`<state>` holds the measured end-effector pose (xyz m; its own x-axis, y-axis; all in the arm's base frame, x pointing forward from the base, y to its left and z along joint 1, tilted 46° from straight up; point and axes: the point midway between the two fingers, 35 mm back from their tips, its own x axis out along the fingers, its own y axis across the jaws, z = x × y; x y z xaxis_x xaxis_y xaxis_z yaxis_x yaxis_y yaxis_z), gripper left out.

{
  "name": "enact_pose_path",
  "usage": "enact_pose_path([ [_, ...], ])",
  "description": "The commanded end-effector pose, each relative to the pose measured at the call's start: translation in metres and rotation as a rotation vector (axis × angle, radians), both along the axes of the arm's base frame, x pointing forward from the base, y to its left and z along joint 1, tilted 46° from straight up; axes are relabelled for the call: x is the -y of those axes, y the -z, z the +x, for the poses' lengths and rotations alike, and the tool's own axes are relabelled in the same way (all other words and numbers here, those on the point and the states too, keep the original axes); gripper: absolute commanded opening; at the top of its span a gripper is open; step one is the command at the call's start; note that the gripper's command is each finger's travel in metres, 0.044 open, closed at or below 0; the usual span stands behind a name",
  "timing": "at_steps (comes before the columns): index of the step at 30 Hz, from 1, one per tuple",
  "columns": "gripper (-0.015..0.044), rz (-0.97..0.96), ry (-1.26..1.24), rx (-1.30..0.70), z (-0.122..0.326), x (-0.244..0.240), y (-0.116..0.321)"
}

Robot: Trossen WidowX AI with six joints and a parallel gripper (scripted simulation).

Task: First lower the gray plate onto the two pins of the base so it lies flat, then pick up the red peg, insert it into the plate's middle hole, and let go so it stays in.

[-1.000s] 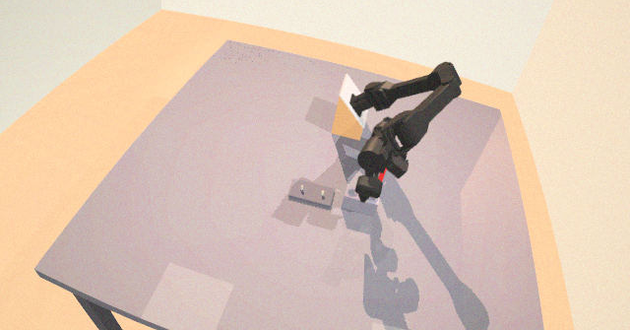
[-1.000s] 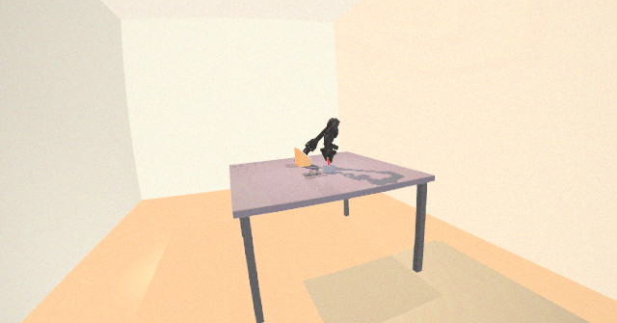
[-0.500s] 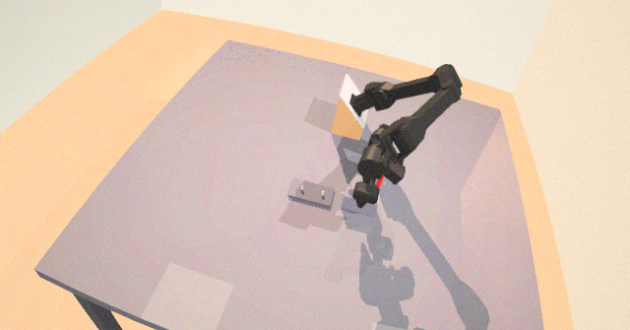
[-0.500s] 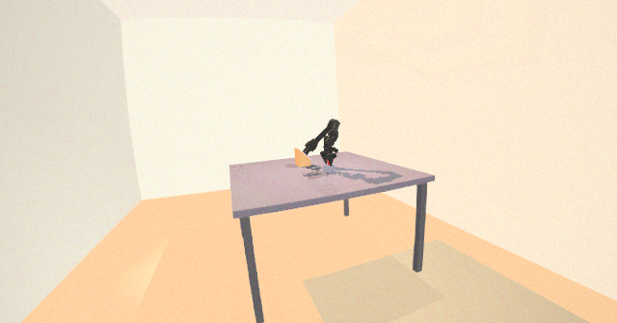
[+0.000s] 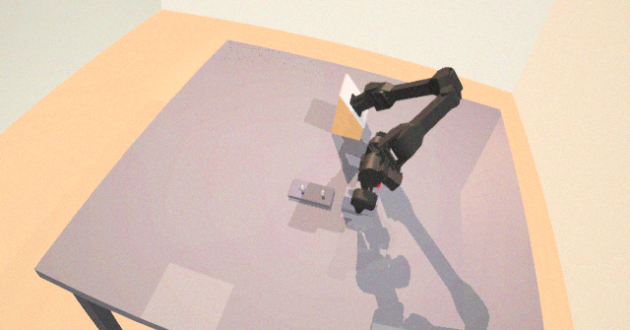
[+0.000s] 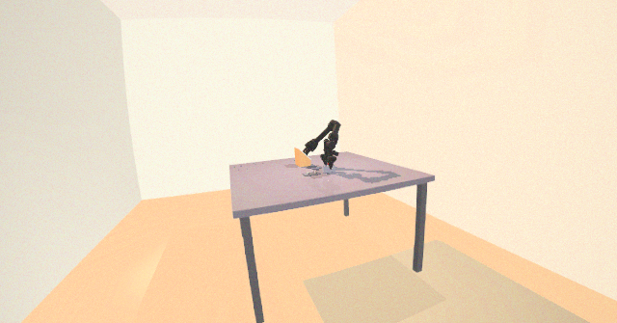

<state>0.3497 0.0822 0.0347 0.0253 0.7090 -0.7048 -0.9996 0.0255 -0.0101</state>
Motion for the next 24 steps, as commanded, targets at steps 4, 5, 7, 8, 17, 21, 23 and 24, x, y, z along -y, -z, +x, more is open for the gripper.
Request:
enact_pose_path([
  [4, 0.0440, 0.007, 0.001, -0.012, -0.0020, -0.0094, 0.0097],
  [5, 0.0440, 0.007, 0.001, -0.012, -0.0021, -0.0106, 0.0108],
  [7, 0.0440, 0.007, 0.001, -0.012, -0.0023, -0.0129, 0.0129],
  [8, 0.0440, 0.008, 0.001, -0.012, -0.0024, -0.0141, 0.0140],
  [17, 0.0282, 0.008, 0.001, -0.012, -0.0026, -0.0158, 0.0155],
  [21, 0.0177, 0.008, 0.001, -0.012, -0.0026, -0.0158, 0.0155],
  [23, 0.0164, 0.008, 0.001, -0.012, -0.0026, -0.0158, 0.0155],
  [24, 0.0157, 0.008, 0.001, -0.012, -0.0026, -0.0158, 0.0155],
])
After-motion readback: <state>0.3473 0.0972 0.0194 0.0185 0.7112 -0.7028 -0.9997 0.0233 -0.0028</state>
